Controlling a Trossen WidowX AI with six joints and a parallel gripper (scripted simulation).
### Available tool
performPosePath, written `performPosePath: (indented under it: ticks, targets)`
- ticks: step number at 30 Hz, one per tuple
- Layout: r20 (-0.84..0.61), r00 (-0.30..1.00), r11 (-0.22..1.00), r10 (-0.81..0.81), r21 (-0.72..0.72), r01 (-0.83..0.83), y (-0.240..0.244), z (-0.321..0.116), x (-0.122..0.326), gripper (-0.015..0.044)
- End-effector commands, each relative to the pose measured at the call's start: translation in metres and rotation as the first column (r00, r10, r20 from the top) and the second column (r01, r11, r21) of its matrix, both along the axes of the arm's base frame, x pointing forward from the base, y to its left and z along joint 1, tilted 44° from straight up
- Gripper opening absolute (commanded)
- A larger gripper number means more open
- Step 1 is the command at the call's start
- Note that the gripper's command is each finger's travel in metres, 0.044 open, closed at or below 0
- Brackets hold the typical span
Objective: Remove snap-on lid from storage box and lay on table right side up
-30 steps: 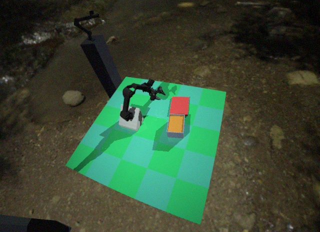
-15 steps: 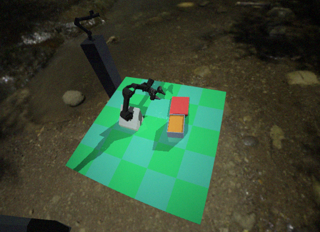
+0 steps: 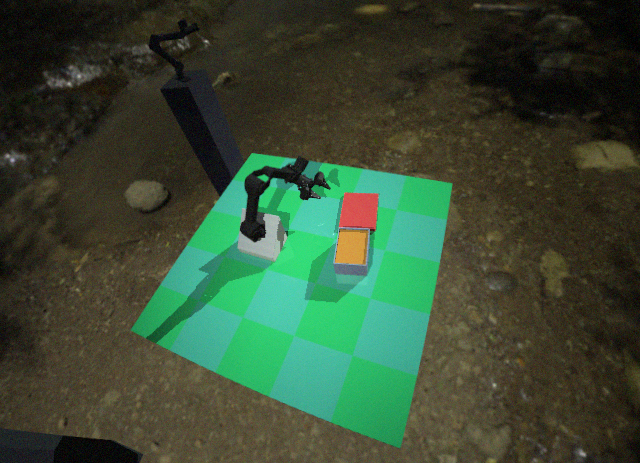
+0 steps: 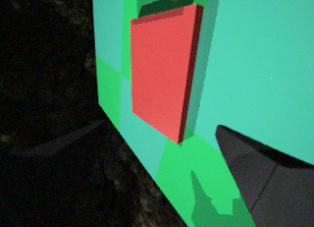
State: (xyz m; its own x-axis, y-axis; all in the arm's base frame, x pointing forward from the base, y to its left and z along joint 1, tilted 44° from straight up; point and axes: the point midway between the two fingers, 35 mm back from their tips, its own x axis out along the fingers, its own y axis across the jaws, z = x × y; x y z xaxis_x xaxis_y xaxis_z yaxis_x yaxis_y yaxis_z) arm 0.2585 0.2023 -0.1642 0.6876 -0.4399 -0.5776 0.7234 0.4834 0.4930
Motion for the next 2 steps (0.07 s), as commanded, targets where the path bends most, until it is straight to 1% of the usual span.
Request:
performPosePath:
  ticks: [1, 2]
  targets:
    - [0.002, 1.0, 1.0, 0.0, -0.001, 0.0, -0.0001, 0.0002, 0.0002, 0.044]
    - [0.002, 1.0, 1.0, 0.0, -0.001, 0.0, -0.0001, 0.0002, 0.0002, 0.044]
